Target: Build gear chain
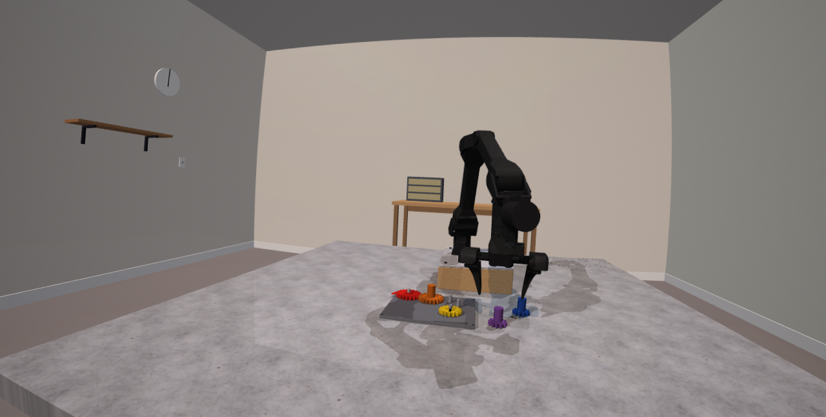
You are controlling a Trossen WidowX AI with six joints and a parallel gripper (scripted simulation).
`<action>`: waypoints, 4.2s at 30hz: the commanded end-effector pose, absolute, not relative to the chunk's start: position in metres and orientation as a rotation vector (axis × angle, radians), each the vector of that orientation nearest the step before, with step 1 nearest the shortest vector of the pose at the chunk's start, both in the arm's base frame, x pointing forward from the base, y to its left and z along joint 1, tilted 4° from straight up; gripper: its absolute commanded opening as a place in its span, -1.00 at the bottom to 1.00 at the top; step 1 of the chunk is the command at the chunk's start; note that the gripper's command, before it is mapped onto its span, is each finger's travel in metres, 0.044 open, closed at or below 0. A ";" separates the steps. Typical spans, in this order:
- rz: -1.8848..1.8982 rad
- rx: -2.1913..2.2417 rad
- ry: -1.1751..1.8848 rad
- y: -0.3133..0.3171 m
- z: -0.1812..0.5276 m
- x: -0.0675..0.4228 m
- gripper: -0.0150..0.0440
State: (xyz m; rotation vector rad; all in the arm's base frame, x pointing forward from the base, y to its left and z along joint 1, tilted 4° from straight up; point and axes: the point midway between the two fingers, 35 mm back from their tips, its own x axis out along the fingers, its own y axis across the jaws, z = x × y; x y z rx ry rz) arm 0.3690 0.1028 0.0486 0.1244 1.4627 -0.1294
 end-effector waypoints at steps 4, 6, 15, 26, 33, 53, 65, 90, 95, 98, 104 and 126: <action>-0.131 0.114 1.466 0.102 0.037 0.370 1.00; -0.131 0.114 1.466 0.102 0.033 0.370 1.00; -0.131 0.114 1.466 0.102 0.019 0.372 1.00; -0.131 0.114 1.466 0.101 0.012 0.372 0.64; -0.131 0.114 1.466 0.101 0.012 0.372 0.02; -0.131 0.114 1.466 0.104 0.034 0.374 -0.49; -0.131 0.114 1.465 0.106 0.070 0.373 -0.49; -0.130 0.114 1.466 0.108 0.145 0.358 -0.49; -0.130 0.114 1.466 0.108 0.155 0.354 -0.49; -0.130 0.114 1.466 0.106 0.154 0.354 -0.49; -0.131 0.114 1.467 0.097 0.149 0.352 -0.49; -0.129 0.105 1.465 0.068 0.130 0.341 -0.49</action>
